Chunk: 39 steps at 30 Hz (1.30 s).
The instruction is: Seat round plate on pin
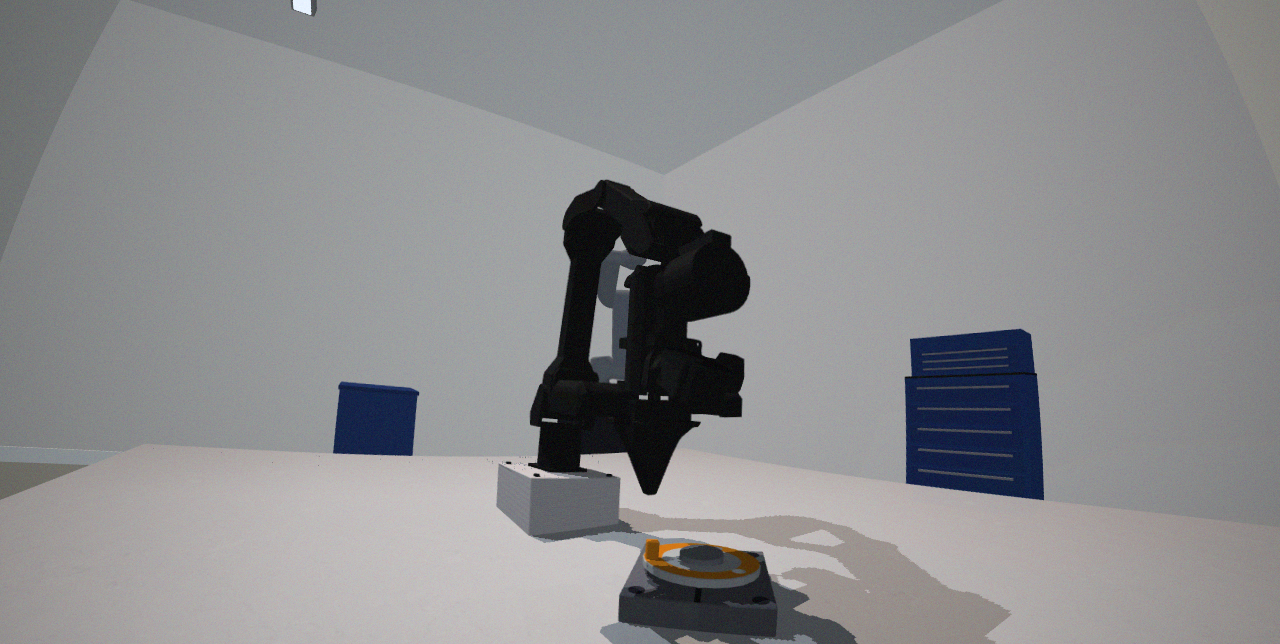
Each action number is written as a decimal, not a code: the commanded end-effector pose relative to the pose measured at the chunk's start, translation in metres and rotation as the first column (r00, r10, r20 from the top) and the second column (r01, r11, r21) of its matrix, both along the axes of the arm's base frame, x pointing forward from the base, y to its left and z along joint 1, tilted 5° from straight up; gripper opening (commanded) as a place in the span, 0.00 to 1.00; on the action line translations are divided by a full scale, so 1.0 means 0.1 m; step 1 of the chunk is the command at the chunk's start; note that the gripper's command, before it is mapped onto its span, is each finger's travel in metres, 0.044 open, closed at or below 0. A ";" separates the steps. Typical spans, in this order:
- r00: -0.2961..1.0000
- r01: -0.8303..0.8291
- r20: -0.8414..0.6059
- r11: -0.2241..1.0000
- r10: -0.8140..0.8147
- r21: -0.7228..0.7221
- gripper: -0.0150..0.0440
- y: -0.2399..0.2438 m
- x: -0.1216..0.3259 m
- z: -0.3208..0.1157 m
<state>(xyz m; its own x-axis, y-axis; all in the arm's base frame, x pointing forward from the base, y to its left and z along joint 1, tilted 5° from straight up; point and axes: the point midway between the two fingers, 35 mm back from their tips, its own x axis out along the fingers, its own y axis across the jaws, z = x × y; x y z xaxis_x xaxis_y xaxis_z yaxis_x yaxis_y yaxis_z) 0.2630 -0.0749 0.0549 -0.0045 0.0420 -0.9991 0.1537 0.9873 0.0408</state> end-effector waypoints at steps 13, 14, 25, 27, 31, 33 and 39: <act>1.000 -0.008 -0.009 1.000 0.008 0.018 0.25 0.07 -0.05 -0.48; 1.000 -0.008 -0.009 1.000 0.008 0.018 0.25 0.07 -0.05 -0.48; 1.000 -0.008 -0.009 1.000 0.008 0.016 0.25 -0.05 0.04 -0.49; 1.000 -0.008 -0.008 1.000 0.008 0.016 0.25 -0.06 0.06 -0.49; 1.000 -0.008 -0.008 1.000 0.008 0.016 0.25 -0.09 0.10 -0.50; 1.000 -0.008 -0.008 1.000 0.008 0.016 0.25 -0.10 0.11 -0.50; 1.000 -0.008 -0.007 1.000 0.008 0.016 0.25 -0.14 0.17 -0.49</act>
<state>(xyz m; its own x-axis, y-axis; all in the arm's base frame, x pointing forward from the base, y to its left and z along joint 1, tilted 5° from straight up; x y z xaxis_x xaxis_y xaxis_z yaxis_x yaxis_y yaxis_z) 0.2752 -0.0866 0.0052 -0.0170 0.0564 -0.9983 0.1497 0.9873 0.0532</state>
